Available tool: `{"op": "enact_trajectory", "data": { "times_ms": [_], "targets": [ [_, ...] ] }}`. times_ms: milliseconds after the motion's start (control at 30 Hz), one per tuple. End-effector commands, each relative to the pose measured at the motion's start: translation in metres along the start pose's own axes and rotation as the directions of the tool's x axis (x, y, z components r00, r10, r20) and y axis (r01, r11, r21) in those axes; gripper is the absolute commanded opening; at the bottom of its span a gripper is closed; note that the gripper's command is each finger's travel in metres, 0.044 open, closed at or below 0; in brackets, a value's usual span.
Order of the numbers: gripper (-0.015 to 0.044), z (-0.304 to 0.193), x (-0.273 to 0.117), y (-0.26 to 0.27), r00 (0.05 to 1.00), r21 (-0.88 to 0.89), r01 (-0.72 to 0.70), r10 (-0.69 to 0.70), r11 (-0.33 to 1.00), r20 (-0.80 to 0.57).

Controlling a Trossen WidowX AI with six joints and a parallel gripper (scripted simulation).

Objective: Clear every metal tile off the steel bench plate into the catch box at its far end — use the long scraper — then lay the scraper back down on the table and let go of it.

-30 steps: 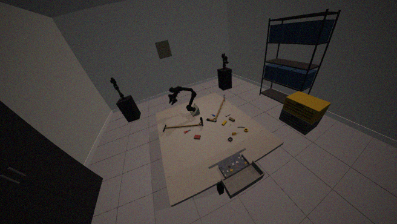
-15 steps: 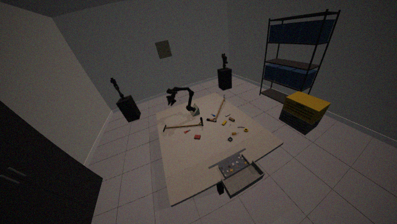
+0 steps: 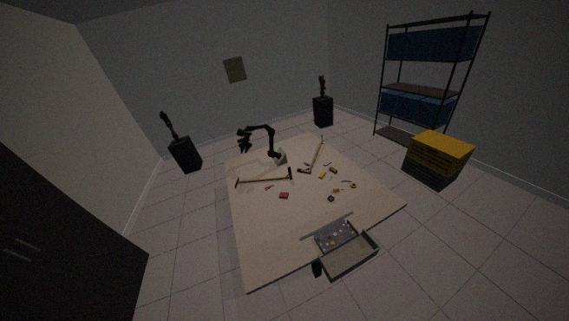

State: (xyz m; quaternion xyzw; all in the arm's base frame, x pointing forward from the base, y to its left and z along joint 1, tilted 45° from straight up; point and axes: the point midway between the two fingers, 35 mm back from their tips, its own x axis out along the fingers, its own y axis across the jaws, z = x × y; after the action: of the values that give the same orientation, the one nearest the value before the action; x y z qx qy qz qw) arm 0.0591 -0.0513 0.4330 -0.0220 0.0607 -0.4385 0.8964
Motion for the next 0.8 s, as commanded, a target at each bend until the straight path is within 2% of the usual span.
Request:
{"op": "enact_trajectory", "data": {
  "times_ms": [0, 767],
  "targets": [
    [0.044, 0.001, 0.009, 0.0, 0.999, -0.013, -0.038, 0.038, 0.999, -0.021],
    [0.044, 0.001, 0.055, 0.02, 0.958, -0.059, -0.265, 0.256, 0.963, -0.128]
  ]
}}
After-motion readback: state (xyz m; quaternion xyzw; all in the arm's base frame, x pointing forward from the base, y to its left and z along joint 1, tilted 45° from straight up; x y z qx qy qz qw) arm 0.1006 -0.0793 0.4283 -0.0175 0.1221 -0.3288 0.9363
